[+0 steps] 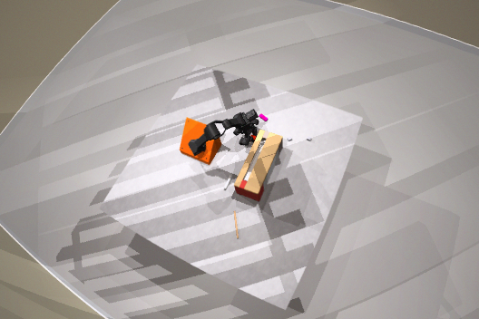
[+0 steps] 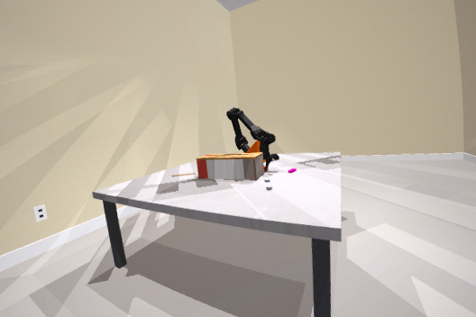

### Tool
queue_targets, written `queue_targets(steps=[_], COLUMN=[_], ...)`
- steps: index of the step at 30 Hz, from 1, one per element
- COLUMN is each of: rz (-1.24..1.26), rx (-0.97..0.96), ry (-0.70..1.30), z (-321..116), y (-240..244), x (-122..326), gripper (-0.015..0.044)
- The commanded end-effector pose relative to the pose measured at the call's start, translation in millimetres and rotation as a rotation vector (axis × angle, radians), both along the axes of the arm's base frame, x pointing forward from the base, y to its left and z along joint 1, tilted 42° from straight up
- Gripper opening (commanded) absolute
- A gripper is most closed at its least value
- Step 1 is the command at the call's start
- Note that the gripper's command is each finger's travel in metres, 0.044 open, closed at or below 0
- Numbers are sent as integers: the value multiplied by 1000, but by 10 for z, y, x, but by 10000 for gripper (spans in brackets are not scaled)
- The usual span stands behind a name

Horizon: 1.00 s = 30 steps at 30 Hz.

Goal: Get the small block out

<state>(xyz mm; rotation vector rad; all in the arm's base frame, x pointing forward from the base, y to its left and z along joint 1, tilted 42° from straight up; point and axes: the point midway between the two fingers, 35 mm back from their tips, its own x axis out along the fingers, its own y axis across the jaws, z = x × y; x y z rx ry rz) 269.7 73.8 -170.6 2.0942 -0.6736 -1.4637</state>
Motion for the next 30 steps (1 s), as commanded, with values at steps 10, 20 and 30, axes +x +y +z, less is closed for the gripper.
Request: queue_targets(steps=[10,20,30], rz=[-2,43,160], rx=[4,13,35], ry=[0,38,115], z=[386,641,1026], y=[341,434,499], x=[68,66,27], gripper=[0,0,0])
